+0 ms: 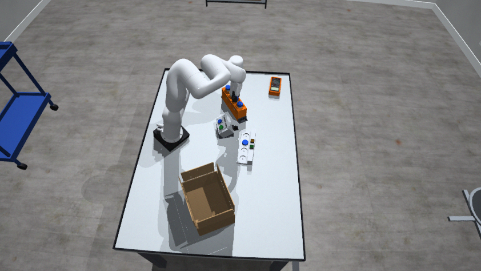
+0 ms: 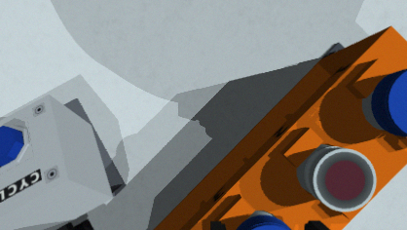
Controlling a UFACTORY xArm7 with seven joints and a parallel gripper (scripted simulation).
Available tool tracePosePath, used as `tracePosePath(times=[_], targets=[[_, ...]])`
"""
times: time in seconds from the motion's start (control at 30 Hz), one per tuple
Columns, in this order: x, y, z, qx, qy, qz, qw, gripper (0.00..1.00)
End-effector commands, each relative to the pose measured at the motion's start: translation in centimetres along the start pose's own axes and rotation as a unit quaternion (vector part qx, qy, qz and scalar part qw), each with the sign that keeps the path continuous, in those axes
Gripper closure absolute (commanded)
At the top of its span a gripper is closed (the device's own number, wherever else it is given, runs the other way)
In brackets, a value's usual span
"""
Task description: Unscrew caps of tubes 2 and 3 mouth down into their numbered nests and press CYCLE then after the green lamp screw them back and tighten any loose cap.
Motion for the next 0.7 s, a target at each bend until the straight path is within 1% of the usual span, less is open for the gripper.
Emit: tracePosePath(times=[0.0,0.03,0.1,0.13,0.2,0.27,0.33,0.43,0.6,0.67], targets=[[0.14,0.18,0.01,-0.002,0.001,0.002,1.0,0.54],[0.13,0.18,0.01,-0.001,-0.041,0.002,0.999,0.54],[0.13,0.18,0.01,-0.001,-0.041,0.002,0.999,0.54],[0.14,0.18,0.01,-0.001,-0.083,0.002,0.997,0.54],[0.13,0.18,0.01,-0.001,-0.165,0.002,0.986,0.54],[0.13,0.18,0.02,-0.001,-0.221,0.002,0.975,0.54],[0.13,0.18,0.02,0.0,-0.277,0.003,0.961,0.54],[0.12,0.18,0.03,0.0,-0.36,0.003,0.933,0.54],[0.12,0.18,0.03,0.001,-0.489,0.003,0.872,0.54],[0.12,0.18,0.03,0.001,-0.489,0.003,0.872,0.54]])
Point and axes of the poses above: the point where the finger pads meet when closed, its own y axis back along the fingers, its own x axis across the jaws, z = x × y, the point moved 8 cm from there along y, back along the fingers, and after that the axes turned 2 degrees about y, right-handed, at the moved point
